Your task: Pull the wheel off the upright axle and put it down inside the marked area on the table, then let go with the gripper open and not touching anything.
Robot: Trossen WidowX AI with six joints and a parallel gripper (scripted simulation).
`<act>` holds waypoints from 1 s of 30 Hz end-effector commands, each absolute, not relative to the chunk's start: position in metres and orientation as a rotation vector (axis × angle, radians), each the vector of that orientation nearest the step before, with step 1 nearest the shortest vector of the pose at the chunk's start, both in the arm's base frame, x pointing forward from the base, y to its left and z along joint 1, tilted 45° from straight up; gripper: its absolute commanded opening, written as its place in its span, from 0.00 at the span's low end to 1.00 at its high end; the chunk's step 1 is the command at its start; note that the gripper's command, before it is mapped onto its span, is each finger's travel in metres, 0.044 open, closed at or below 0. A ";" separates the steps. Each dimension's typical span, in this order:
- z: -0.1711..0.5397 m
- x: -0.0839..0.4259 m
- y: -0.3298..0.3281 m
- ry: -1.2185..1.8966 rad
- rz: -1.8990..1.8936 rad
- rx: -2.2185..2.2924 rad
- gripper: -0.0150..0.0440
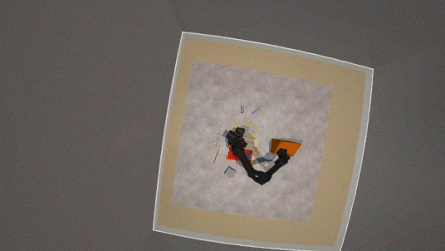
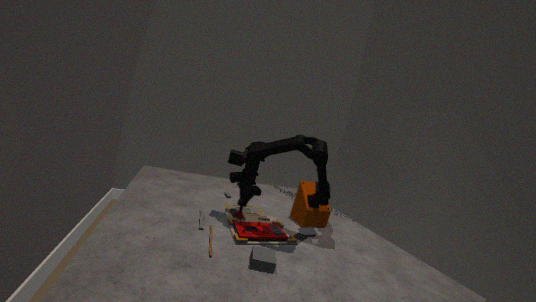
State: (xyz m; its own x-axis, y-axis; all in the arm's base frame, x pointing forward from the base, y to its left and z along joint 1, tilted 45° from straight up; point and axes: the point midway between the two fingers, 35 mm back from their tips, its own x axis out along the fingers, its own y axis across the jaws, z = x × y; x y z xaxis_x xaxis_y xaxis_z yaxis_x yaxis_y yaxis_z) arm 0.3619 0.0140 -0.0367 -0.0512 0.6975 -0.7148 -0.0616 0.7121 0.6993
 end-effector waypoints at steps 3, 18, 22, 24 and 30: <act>-0.029 0.363 0.006 1.506 0.668 0.538 0.25; -0.036 0.350 -0.031 1.513 0.661 0.543 0.25; -0.047 0.342 -0.046 1.512 0.659 0.540 0.25; -0.052 0.338 -0.053 1.512 0.658 0.538 0.25; -0.067 0.324 -0.072 1.510 0.659 0.535 0.25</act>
State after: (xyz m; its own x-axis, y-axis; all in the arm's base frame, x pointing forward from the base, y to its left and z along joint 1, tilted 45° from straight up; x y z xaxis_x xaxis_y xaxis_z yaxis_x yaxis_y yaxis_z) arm 0.3316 -0.0649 -0.0575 -0.0424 0.6874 -0.7250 -0.0653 0.7222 0.6886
